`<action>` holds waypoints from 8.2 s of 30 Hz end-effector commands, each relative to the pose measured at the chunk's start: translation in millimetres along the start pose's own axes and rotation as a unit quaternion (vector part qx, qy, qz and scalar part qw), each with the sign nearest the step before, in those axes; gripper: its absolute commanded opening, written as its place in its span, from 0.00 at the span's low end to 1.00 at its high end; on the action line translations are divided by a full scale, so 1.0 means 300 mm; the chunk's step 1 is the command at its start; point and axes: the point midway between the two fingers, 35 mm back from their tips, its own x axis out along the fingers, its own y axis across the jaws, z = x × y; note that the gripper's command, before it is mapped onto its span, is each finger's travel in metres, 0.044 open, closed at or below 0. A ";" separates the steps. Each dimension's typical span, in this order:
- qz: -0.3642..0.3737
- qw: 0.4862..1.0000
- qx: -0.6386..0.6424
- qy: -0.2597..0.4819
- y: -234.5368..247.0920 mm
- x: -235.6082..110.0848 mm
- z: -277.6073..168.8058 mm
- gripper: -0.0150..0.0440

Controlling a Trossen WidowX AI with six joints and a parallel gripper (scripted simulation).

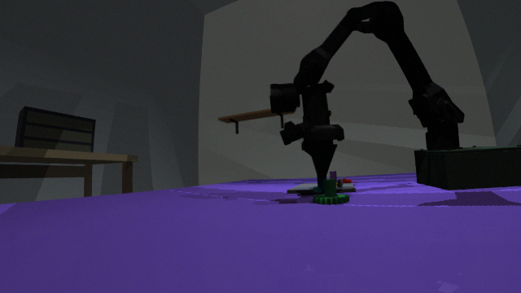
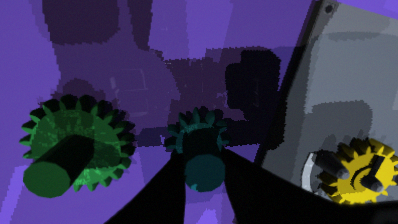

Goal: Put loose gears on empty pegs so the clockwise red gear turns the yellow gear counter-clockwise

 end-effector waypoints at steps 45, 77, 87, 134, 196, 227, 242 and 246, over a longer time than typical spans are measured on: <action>0.001 1.000 -0.001 -0.006 -0.004 -0.448 0.004 0.25; 0.001 1.000 -0.002 0.000 -0.251 -0.318 -0.040 0.25; -0.001 1.000 -0.002 -0.001 -0.333 -0.274 -0.066 0.25; -0.007 0.982 -0.186 -0.002 -0.530 -0.170 -0.175 0.25; -0.007 0.896 -0.444 0.000 -0.530 -0.020 -0.175 0.25; -0.007 0.797 -0.603 0.001 -0.533 -0.012 -0.175 0.25; -0.007 0.886 -0.464 0.000 -0.530 -0.001 -0.176 0.25; -0.007 0.909 -0.416 0.000 -0.532 -0.002 -0.176 0.25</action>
